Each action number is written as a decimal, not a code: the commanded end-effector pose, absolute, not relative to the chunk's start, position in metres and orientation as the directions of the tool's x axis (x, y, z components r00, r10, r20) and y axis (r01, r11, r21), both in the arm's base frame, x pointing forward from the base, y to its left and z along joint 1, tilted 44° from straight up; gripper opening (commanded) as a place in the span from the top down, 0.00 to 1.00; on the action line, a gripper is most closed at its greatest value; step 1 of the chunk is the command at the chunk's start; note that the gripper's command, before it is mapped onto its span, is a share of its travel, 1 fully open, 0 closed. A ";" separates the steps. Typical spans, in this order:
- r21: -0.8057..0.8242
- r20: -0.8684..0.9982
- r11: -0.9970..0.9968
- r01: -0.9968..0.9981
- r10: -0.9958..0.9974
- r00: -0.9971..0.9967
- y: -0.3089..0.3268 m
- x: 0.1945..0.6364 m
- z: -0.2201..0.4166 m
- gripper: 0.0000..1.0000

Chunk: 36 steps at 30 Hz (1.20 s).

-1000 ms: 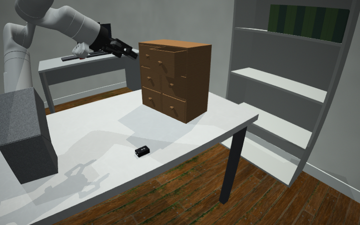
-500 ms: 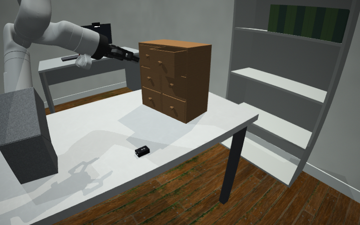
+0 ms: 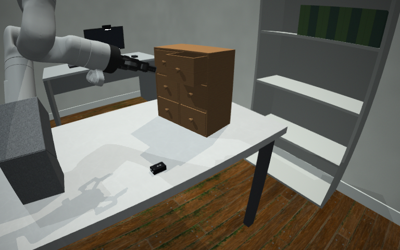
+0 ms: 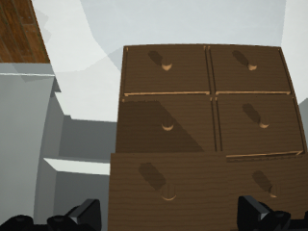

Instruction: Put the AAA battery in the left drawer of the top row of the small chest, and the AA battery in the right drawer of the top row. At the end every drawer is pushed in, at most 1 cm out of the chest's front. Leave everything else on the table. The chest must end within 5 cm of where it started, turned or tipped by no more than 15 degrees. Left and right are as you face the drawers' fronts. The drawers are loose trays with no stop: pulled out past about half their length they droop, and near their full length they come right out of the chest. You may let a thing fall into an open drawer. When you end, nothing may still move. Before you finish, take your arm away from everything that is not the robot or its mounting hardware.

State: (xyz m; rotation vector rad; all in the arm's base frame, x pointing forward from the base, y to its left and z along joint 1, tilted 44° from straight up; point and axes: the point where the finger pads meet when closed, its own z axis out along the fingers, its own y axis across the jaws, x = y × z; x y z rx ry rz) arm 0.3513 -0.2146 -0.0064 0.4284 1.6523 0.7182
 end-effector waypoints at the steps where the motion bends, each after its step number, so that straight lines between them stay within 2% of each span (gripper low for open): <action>1: 0.671 -0.737 0.734 -0.106 0.646 -0.198 -0.213 0.351 -0.009 0.00; 23: 0.671 -0.739 0.734 -0.106 0.652 -0.168 -0.211 0.354 -0.010 0.00; 24: 0.671 -0.739 0.734 -0.106 0.652 -0.168 -0.211 0.354 -0.010 1.00; 36: 0.671 -0.739 0.734 -0.106 0.652 -0.168 -0.211 0.354 -0.010 1.00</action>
